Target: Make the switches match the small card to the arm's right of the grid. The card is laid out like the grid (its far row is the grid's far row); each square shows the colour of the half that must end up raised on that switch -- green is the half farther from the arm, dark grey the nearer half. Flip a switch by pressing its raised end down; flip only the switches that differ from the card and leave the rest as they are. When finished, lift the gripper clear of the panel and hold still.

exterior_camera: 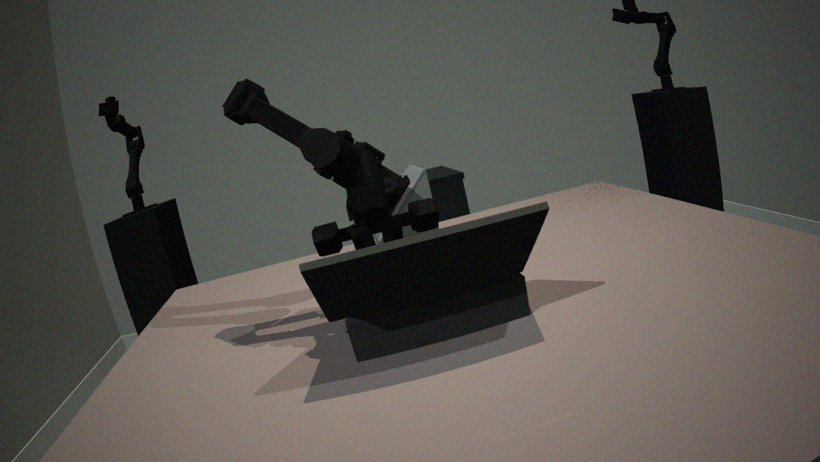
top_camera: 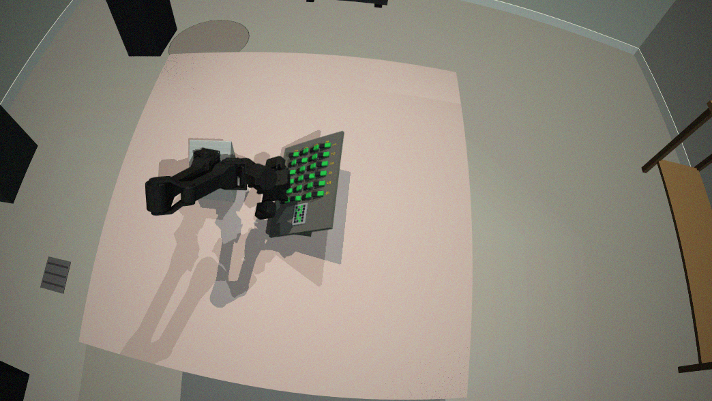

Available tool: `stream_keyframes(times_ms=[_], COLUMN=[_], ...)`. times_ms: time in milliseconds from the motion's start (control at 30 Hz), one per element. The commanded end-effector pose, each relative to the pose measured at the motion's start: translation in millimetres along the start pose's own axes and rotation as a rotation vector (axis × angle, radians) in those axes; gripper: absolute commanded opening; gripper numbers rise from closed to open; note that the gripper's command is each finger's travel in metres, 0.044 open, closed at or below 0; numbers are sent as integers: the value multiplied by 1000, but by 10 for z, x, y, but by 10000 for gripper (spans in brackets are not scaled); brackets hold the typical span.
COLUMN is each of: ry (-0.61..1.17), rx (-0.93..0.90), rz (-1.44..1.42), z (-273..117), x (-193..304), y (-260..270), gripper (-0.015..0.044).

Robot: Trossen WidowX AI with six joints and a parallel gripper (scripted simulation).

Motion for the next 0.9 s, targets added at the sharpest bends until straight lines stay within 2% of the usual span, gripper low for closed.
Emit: stream_keyframes(times_ms=[0, 433, 767, 867], ry=[2, 2, -19, -22], rx=[-3, 0, -8, -6], rz=[-6, 0, -4, -5], z=[11, 8, -588, -629], x=[4, 1, 19, 31], y=[7, 1, 11, 4], gripper=[0, 0, 0, 0])
Point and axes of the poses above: the point midway between the two fingers, 35 mm back from their tips, its own z axis out along the fingers, its own y axis across the jaws, x = y × z, the point moved 4 cm from there along -z, back along the fingers
